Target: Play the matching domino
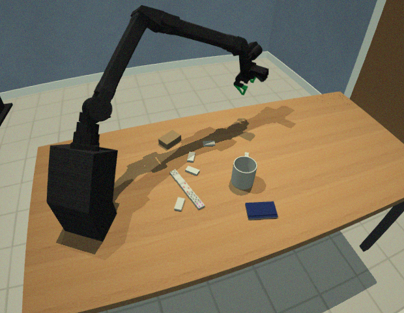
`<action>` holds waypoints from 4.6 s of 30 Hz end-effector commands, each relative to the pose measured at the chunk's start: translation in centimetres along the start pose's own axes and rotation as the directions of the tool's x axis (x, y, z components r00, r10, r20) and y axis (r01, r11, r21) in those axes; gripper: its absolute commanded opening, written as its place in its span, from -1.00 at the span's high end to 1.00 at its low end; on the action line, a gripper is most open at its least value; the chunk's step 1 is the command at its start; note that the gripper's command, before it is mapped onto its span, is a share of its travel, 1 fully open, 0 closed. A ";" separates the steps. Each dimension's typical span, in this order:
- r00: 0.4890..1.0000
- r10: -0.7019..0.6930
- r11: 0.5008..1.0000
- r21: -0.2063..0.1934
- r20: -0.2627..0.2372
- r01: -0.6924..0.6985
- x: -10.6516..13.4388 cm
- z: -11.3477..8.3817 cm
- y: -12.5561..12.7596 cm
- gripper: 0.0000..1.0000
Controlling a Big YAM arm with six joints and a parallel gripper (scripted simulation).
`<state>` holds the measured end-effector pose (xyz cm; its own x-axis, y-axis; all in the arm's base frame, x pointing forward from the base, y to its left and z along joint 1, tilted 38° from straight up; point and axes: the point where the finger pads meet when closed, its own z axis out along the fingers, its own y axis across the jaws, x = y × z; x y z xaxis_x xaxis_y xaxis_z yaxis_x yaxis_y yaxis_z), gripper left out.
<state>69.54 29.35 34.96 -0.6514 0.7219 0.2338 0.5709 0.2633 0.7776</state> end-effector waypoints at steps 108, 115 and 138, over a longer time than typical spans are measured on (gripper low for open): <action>0.919 -0.322 0.928 -0.114 0.227 0.354 -2.8 -10.5 3.6 -1.00; 0.913 -0.330 0.922 -0.127 0.239 0.367 -2.8 -11.6 4.5 -1.00; 0.895 -0.367 0.913 -0.085 0.253 0.399 -3.2 -10.4 2.1 -1.00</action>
<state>68.15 22.81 37.50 -0.6903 0.7099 -0.1401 0.3057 0.4616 0.8328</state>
